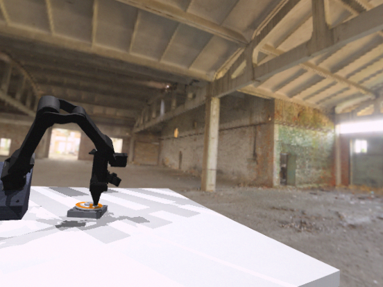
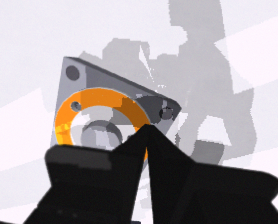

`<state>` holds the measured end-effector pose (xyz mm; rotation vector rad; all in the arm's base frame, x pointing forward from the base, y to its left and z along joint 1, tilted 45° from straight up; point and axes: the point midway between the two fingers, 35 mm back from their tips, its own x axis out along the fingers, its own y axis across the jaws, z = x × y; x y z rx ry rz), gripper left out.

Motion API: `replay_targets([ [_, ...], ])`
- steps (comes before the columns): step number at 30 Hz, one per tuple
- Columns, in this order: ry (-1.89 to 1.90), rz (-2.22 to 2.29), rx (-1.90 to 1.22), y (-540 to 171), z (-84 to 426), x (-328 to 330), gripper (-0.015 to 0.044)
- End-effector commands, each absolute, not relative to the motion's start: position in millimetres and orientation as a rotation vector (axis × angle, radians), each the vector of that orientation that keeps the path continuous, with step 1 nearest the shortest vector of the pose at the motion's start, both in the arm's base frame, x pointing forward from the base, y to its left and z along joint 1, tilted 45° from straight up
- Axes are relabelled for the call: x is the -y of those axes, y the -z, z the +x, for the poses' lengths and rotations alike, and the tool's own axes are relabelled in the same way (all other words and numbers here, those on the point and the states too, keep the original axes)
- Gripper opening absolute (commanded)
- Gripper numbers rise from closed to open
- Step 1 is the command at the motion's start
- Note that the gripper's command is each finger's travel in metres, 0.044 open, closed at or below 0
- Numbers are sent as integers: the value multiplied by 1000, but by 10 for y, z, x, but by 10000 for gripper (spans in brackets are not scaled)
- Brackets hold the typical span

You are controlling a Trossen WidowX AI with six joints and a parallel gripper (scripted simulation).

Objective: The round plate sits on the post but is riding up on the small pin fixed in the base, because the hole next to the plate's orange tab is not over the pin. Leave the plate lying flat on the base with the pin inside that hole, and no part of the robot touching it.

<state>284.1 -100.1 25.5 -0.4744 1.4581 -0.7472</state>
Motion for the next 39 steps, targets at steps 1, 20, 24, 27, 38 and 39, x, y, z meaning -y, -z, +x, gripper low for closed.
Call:
replay_targets([
  [1, 747, -483, -1457, -253, 2814, 1019, 0],
  [20, 747, -484, -1459, -255, 2581, 1029, 0],
  [24, 747, -484, -1459, -250, 2548, 1023, 0],
  [27, 747, -484, -1459, -246, 2522, 1017, 0],
  [38, 746, -484, -1460, -213, 2407, 976, 0],
  [39, 746, -484, -1460, -210, 2394, 970, 0],
])
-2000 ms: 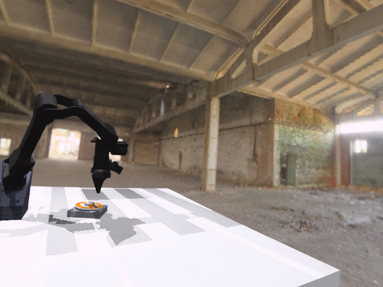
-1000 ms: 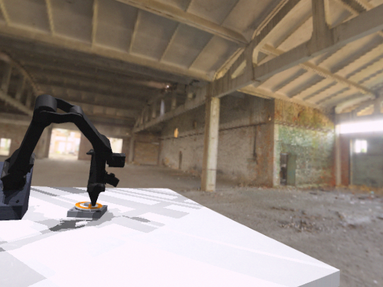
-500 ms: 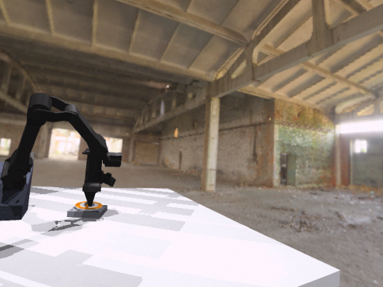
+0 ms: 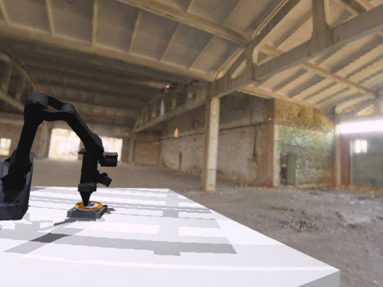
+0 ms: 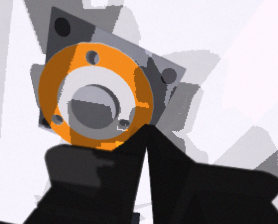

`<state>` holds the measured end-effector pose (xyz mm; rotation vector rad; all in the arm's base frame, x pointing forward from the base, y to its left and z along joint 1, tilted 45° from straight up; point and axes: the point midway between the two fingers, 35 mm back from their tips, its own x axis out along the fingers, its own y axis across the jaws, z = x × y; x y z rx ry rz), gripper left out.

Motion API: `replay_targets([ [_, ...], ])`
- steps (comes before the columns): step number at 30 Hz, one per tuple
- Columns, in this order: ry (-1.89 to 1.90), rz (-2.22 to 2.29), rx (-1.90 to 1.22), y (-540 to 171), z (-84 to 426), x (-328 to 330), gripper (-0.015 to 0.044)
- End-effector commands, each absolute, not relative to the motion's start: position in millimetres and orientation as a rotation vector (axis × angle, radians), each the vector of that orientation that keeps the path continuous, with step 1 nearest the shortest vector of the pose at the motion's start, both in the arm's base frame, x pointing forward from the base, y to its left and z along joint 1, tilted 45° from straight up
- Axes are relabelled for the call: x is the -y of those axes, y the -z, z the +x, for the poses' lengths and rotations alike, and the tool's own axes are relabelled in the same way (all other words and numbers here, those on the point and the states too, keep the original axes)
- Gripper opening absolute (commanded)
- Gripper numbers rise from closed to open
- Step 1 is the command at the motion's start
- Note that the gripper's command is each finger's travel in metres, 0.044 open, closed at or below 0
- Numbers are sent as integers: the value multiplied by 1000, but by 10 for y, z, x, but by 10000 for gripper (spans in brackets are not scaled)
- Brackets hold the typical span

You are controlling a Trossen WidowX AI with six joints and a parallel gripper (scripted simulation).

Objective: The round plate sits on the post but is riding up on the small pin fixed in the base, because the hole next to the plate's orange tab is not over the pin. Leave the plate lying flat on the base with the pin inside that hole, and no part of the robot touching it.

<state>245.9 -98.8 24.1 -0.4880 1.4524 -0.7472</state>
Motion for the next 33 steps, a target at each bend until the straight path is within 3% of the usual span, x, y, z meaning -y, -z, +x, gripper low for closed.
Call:
replay_targets([
  [1, 746, -484, -1460, -205, 2382, 965, 0],
  [33, 745, -483, -1461, 6, 2157, 669, 0],
])
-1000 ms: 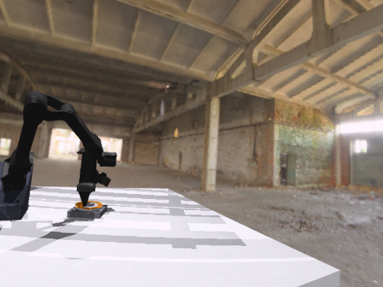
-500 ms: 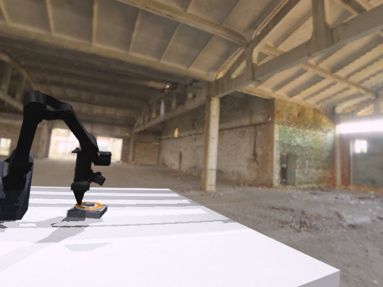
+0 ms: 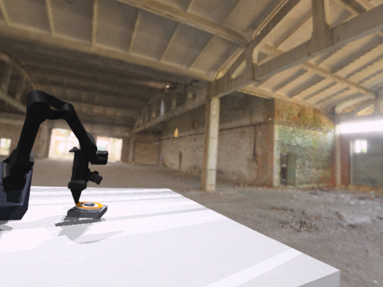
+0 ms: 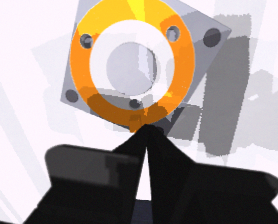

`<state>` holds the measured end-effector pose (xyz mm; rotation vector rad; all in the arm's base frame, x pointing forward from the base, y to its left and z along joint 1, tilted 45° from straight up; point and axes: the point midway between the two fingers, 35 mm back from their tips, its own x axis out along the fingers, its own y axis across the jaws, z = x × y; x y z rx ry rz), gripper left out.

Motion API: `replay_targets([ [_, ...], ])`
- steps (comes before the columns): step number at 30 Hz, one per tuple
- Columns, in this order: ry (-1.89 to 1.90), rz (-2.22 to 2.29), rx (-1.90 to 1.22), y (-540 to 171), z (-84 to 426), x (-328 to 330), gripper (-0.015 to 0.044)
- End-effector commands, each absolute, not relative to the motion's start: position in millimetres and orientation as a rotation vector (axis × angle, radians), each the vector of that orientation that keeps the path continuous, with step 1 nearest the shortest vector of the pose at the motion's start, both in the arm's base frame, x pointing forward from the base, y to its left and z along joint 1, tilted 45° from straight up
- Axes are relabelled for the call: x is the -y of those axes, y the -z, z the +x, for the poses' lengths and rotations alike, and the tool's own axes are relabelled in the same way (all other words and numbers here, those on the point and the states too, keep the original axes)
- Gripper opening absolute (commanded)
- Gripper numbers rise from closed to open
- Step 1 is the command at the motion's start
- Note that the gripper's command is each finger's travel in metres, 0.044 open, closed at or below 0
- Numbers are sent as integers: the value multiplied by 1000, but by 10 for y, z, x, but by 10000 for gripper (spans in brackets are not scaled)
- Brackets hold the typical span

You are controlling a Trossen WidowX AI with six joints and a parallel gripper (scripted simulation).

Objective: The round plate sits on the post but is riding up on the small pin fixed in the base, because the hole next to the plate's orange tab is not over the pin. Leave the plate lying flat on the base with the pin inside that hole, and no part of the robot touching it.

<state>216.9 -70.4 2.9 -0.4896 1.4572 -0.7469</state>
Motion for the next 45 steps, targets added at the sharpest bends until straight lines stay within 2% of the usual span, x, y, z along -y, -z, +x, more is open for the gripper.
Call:
replay_targets([
  [1, 745, -483, -1461, 14, 2156, 661, 0],
  [25, 744, -483, -1461, 140, 2166, 547, 0],
  [36, 742, -481, -1462, -168, 2175, 246, 0],
  [45, 740, -491, -1461, -125, 2178, 289, 0],
])
